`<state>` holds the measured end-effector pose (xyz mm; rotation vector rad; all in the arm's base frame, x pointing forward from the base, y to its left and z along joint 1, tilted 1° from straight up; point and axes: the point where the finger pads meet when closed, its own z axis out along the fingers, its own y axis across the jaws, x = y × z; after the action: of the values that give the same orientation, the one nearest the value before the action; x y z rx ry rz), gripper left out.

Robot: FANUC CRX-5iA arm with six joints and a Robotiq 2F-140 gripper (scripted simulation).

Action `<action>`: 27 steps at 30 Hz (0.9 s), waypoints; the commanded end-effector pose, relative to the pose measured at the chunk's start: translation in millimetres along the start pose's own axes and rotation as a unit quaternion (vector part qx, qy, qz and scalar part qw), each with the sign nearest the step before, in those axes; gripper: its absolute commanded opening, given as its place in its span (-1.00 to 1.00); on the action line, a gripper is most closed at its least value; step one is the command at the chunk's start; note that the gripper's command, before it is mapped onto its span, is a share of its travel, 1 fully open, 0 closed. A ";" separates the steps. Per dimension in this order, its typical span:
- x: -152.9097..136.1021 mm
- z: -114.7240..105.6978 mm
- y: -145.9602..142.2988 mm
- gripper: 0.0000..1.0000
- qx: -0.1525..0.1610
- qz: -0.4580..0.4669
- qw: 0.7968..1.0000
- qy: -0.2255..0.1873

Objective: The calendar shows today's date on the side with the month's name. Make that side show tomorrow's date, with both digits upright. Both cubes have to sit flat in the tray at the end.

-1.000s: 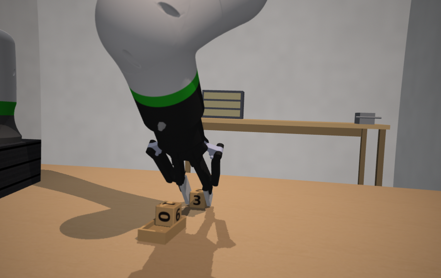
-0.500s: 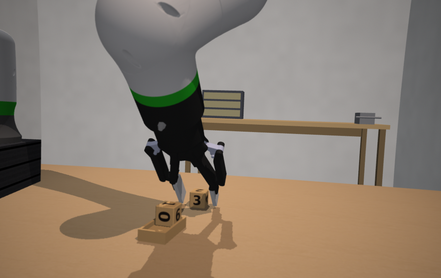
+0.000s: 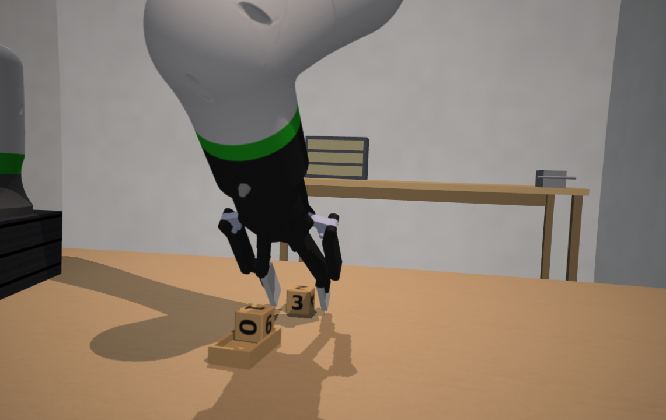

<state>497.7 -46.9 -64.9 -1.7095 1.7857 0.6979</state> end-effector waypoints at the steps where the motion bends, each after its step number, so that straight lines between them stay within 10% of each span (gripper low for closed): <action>1: -1.1 -1.3 -0.2 -0.06 0.000 0.000 1.000 0.000; 27: -46.6 -46.7 -0.2 -0.06 0.000 0.000 1.000 0.000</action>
<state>496.9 -47.1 -2.0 -1.7095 1.7856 0.6979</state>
